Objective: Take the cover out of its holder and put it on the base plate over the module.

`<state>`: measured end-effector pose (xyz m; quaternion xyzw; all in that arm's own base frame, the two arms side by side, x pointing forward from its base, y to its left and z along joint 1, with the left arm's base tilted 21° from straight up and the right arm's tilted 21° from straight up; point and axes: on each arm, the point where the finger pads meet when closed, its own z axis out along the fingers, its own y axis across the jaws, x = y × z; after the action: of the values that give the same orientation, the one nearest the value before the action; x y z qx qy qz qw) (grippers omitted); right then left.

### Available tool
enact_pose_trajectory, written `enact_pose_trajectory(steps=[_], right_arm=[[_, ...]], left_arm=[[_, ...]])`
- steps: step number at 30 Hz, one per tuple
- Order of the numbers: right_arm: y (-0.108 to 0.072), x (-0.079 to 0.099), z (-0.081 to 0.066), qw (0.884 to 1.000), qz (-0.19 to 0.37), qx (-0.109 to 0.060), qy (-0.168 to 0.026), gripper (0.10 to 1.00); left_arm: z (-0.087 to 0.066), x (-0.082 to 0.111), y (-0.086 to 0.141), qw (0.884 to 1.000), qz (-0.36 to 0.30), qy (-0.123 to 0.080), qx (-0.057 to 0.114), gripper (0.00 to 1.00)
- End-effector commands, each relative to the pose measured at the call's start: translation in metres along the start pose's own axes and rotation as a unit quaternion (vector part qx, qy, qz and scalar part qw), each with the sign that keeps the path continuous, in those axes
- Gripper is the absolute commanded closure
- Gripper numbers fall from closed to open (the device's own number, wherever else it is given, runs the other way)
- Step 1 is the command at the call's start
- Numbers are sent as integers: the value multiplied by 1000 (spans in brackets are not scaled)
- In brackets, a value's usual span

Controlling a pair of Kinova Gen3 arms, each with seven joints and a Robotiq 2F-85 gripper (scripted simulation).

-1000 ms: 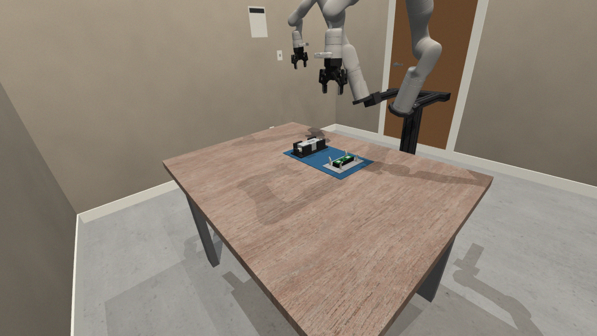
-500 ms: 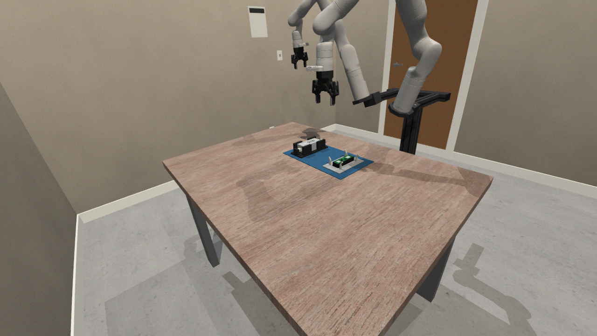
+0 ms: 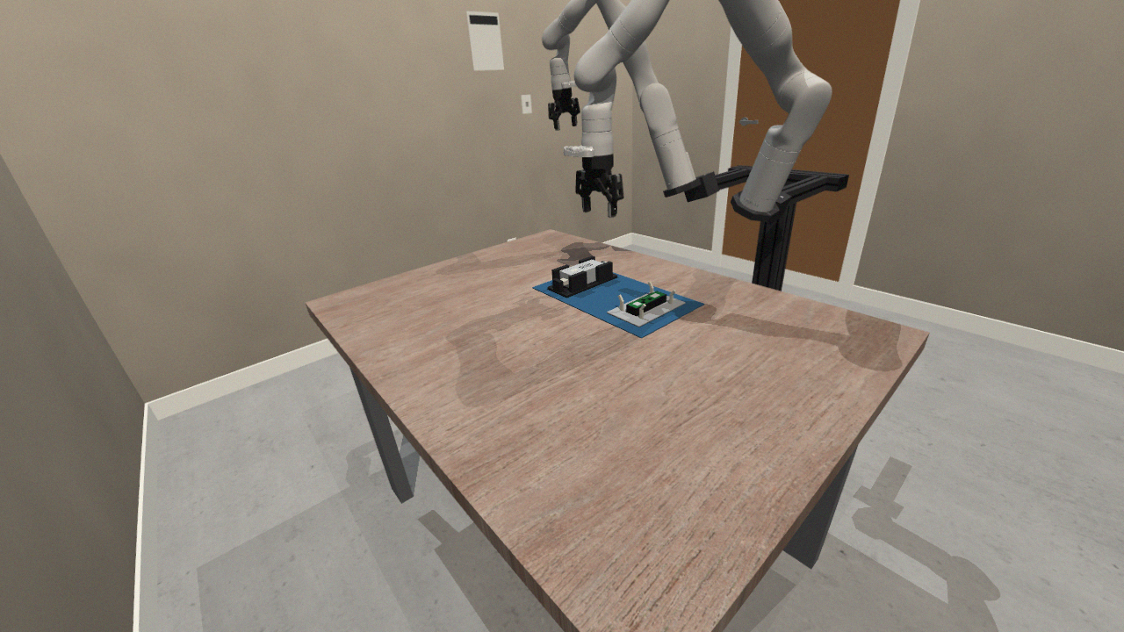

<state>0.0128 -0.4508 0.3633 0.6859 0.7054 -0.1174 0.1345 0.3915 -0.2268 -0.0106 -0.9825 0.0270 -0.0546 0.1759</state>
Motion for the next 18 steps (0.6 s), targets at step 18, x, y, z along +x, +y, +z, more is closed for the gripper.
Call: enact_pose_trajectory(steps=[18], right_arm=[[0,0,-1,1000,0,0,-1,100]], left_arm=[[47,15,34,1000,0,1,-1,2]])
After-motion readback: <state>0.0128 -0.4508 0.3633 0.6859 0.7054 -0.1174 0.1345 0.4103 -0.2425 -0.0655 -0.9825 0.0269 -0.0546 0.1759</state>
